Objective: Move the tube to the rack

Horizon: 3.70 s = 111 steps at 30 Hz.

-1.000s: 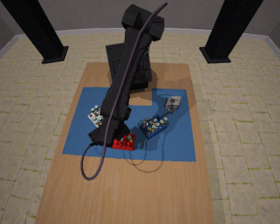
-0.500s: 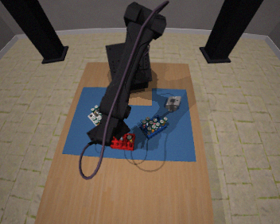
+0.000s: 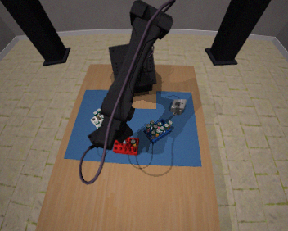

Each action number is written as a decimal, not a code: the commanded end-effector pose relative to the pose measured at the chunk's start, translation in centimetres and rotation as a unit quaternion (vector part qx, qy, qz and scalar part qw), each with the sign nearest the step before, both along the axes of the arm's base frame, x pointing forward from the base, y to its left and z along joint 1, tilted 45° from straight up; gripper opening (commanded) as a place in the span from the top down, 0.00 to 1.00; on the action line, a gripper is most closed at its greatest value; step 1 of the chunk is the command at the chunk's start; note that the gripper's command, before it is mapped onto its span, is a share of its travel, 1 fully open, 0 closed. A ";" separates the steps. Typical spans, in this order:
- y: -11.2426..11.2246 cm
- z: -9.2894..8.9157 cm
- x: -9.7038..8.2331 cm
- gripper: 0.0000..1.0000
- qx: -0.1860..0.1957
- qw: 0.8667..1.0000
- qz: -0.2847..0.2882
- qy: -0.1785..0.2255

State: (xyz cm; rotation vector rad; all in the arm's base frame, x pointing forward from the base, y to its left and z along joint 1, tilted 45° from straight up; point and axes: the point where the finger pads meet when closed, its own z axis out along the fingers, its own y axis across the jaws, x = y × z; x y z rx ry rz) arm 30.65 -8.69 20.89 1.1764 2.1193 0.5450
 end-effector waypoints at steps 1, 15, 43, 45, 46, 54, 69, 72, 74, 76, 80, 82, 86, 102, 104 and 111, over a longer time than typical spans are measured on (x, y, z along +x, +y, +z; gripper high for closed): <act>-0.3 1.8 -0.6 1.00 -0.008 1.000 -0.003 -0.015; 0.2 0.2 -2.1 1.00 -0.003 1.000 -0.004 -0.003; 1.1 -3.1 -5.0 1.00 -0.003 1.000 -0.003 -0.005; 1.2 -3.3 -5.3 1.00 -0.003 1.000 -0.003 -0.005; 1.3 -3.4 -5.4 1.00 -0.003 1.000 -0.003 -0.005; 1.5 -5.0 -7.0 1.00 0.003 1.000 -0.003 0.004; 0.9 -3.7 -6.2 1.00 -0.161 0.976 0.147 -0.019; 0.9 -3.7 -6.2 1.00 -0.195 0.964 0.181 -0.020; 0.9 -3.7 -6.2 1.00 -0.218 0.954 0.203 -0.021; 0.9 -3.7 -6.2 1.00 -0.241 0.944 0.225 -0.023; 1.7 -4.9 -6.8 1.00 -0.239 0.942 0.234 -0.019; 1.7 -4.9 -6.8 1.00 -0.239 0.942 0.234 -0.019; 3.1 -5.4 -7.3 1.00 -0.235 0.944 0.233 -0.011; 7.3 -6.6 -8.7 1.00 -0.235 0.944 0.233 -0.011; 7.9 -6.8 -9.0 1.00 -0.234 0.944 0.233 -0.008; 10.0 -7.4 -9.6 1.00 -0.235 0.944 0.233 -0.008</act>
